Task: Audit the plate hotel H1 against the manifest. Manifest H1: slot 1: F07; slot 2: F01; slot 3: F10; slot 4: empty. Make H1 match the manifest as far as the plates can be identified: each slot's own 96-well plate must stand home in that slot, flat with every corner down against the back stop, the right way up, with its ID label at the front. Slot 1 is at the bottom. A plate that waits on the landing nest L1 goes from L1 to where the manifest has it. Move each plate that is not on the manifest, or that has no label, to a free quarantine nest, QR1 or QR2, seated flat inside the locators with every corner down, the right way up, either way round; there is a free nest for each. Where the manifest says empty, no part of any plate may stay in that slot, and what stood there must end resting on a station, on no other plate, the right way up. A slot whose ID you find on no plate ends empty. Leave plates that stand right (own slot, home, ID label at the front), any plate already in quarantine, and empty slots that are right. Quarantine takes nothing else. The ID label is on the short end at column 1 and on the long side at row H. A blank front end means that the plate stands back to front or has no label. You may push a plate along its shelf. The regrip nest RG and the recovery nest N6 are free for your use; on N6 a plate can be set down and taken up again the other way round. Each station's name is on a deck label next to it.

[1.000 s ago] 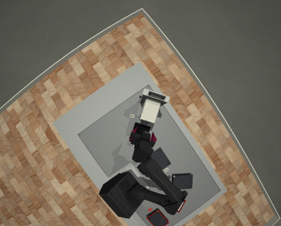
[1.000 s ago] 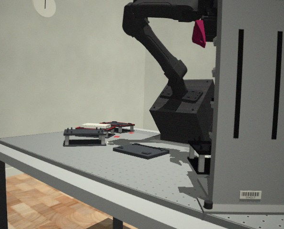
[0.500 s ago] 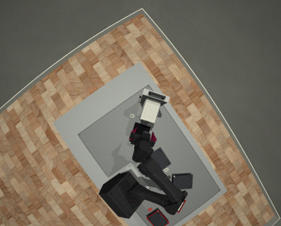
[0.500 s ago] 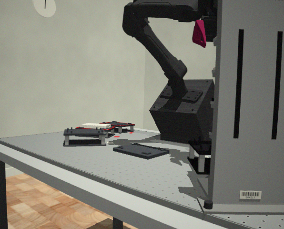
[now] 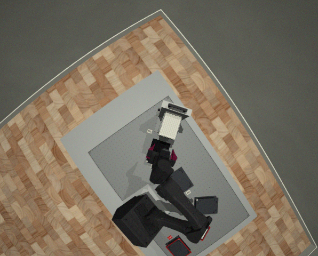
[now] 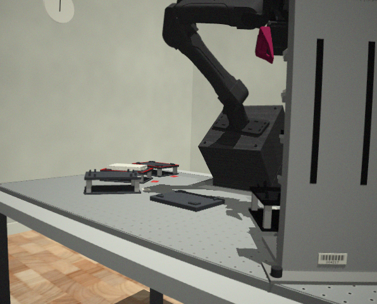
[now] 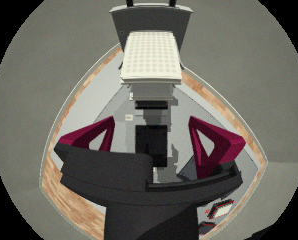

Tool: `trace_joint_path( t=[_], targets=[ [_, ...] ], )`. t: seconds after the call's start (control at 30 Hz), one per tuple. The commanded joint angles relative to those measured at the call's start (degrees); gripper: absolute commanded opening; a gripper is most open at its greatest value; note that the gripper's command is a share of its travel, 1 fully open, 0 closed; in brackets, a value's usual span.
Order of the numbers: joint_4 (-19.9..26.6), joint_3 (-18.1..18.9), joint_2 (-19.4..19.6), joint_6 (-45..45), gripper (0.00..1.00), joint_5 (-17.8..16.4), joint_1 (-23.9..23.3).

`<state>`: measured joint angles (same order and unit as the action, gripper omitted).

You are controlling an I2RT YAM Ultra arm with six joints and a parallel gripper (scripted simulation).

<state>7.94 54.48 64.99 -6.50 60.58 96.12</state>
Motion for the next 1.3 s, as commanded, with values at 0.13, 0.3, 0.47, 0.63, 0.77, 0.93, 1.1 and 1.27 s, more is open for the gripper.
trace_joint_path(
  t=[0.13, 0.3, 0.47, 0.63, 0.77, 0.93, 1.1, 1.27],
  targets=[
    [-0.2, 0.3, -0.1, 0.0, 1.0, -0.1, 0.1],
    [-0.2, 0.3, -0.1, 0.0, 1.0, -0.1, 0.1],
    [-0.2, 0.3, -0.1, 0.0, 1.0, -0.1, 0.1],
    [-0.2, 0.3, -0.1, 0.0, 1.0, -0.1, 0.1],
    [-0.2, 0.3, -0.1, 0.0, 1.0, -0.1, 0.1],
    [-0.2, 0.3, -0.1, 0.0, 1.0, -0.1, 0.1],
    [0.0, -0.3, -0.6, 0.3, 1.0, 0.4, 0.6],
    [0.4, -1.7, -1.7, 1.1, 1.0, 1.6, 1.8]
  ],
)
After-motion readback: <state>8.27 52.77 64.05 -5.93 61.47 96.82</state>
